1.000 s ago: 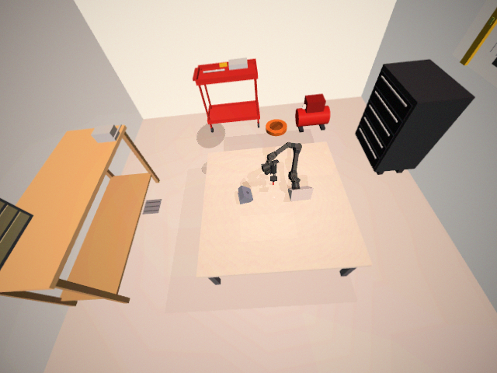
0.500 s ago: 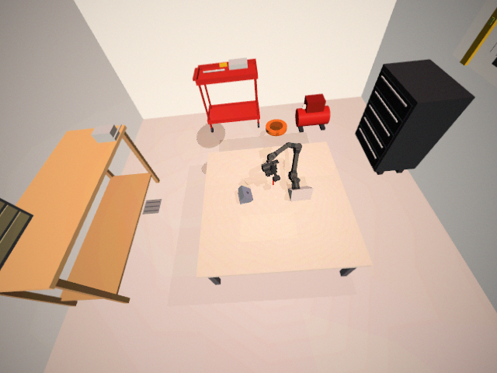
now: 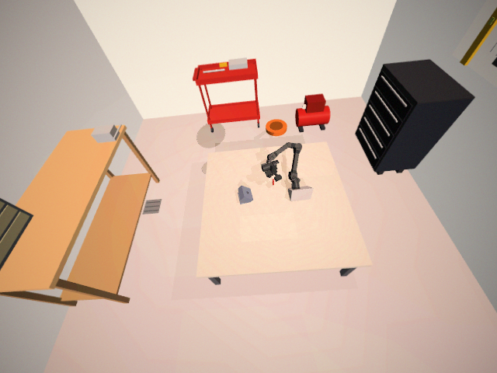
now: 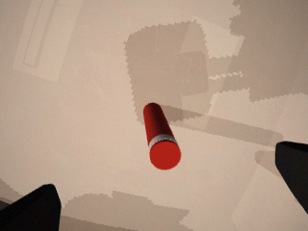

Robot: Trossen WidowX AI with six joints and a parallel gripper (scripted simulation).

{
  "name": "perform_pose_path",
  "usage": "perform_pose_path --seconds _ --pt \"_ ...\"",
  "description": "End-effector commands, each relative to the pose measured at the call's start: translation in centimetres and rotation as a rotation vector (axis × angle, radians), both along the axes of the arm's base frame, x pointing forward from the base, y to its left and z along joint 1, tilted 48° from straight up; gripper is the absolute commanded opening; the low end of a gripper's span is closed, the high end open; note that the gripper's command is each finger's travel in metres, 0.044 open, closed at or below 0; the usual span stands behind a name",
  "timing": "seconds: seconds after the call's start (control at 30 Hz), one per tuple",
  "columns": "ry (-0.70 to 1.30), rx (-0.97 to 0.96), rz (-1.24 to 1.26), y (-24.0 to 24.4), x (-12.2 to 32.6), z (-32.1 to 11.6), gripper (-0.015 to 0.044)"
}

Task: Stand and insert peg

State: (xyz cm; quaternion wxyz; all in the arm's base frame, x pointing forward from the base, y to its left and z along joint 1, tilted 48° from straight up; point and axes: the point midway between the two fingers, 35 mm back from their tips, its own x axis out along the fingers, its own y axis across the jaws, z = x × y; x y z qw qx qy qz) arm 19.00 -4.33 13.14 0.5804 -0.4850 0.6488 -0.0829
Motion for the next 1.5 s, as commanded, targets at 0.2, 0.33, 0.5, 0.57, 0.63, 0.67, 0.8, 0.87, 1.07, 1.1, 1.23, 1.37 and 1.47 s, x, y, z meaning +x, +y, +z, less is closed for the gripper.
perform_pose_path --seconds 0.2,0.33,0.5,0.57,0.63,0.67,0.8,0.87,1.07,1.1,1.23,1.37,1.47 --pt "0.004 0.001 0.007 -0.9 0.3 -0.9 0.0440" --pt "0.004 0.003 0.007 -1.3 0.5 -1.4 0.0440" --pt "0.004 0.004 0.007 -1.9 0.6 -1.9 0.0440" --pt "0.003 0.004 0.007 -2.1 0.7 -2.1 0.0440" --pt "0.003 0.003 0.007 -2.4 0.7 -2.4 0.0440" --pt "0.003 0.003 0.007 -2.5 0.7 -2.5 0.0440" --pt "0.003 0.002 0.007 -3.0 0.8 -2.9 0.0440" --pt "0.002 0.001 0.007 -3.3 0.8 -3.1 0.0440" --pt "0.002 -0.003 0.007 -4.0 0.9 -3.6 0.0440" --pt "0.001 -0.004 0.007 -4.2 0.9 -3.7 0.0440" --pt "0.001 -0.007 0.006 -4.6 0.9 -4.0 0.0440" --pt "0.004 -0.001 0.006 -4.3 0.9 -3.9 0.0361" --pt "0.004 -0.001 0.006 -4.3 0.9 -3.9 0.0282"
